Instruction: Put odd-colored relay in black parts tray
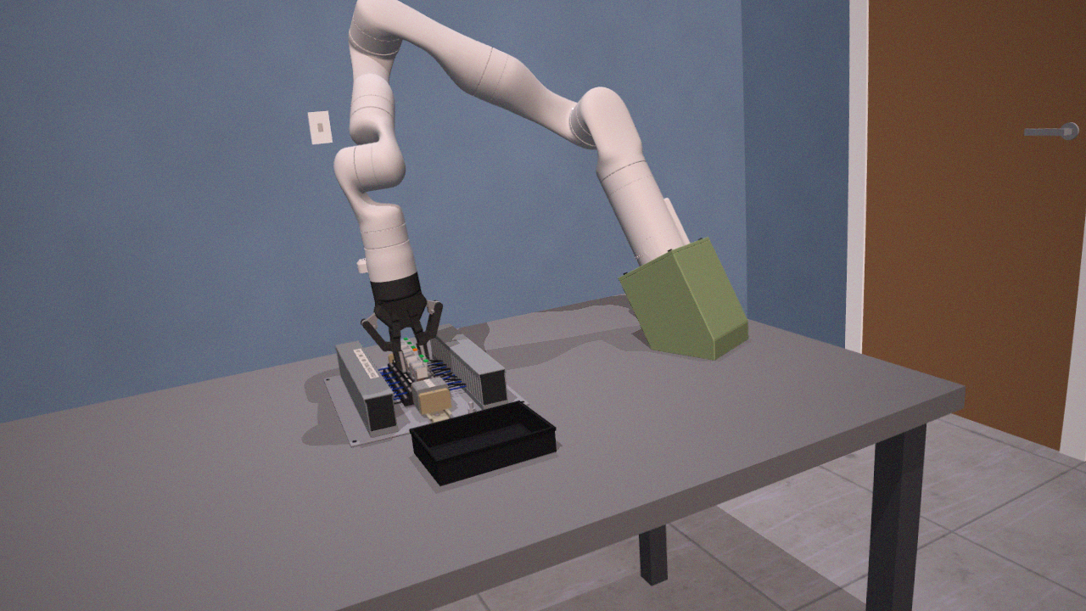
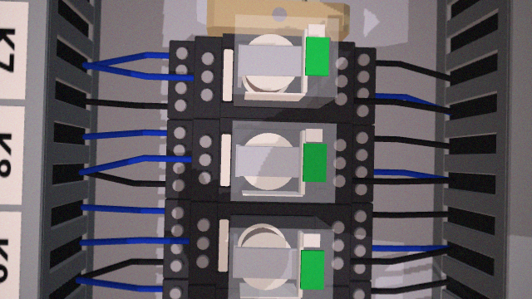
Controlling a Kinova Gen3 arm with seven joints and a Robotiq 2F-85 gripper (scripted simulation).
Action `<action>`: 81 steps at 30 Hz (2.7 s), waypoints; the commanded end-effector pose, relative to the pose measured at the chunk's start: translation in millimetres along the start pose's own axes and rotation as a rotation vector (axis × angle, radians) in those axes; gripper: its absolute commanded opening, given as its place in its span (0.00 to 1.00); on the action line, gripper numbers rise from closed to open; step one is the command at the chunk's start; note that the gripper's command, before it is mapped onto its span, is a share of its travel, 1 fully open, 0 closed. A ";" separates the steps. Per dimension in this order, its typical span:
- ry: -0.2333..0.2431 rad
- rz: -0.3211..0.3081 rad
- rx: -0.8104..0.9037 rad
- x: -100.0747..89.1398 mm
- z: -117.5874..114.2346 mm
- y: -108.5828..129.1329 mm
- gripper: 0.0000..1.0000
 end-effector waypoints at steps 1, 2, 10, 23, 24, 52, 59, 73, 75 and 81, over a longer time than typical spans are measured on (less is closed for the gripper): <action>0.010 -0.002 0.003 -3.4 0.4 -0.5 0.00; 0.012 -0.002 0.003 -3.3 0.5 -0.5 0.00; 0.028 -0.005 0.004 -2.3 2.3 -0.2 0.00; 0.048 -0.008 0.004 -2.7 4.5 0.2 0.00; 0.051 -0.008 0.004 -2.9 4.9 0.2 0.00; 0.086 -0.014 0.004 -2.3 9.0 0.8 0.00; 0.105 -0.017 0.004 -2.6 11.2 1.2 0.00; 0.122 -0.019 0.004 -2.3 13.1 1.5 0.00; 0.128 -0.020 0.004 -2.1 13.8 1.6 0.00; 0.135 -0.022 0.004 -1.8 14.8 1.7 0.00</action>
Point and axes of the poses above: the point where the finger pads meet when closed, its own x axis out along the fingers, its own z axis across the jaws, y = z × x, the point moved 9 cm from there along -x, back along the fingers, and after that the axes turned 9 degrees about x, right-handed, at the moved point
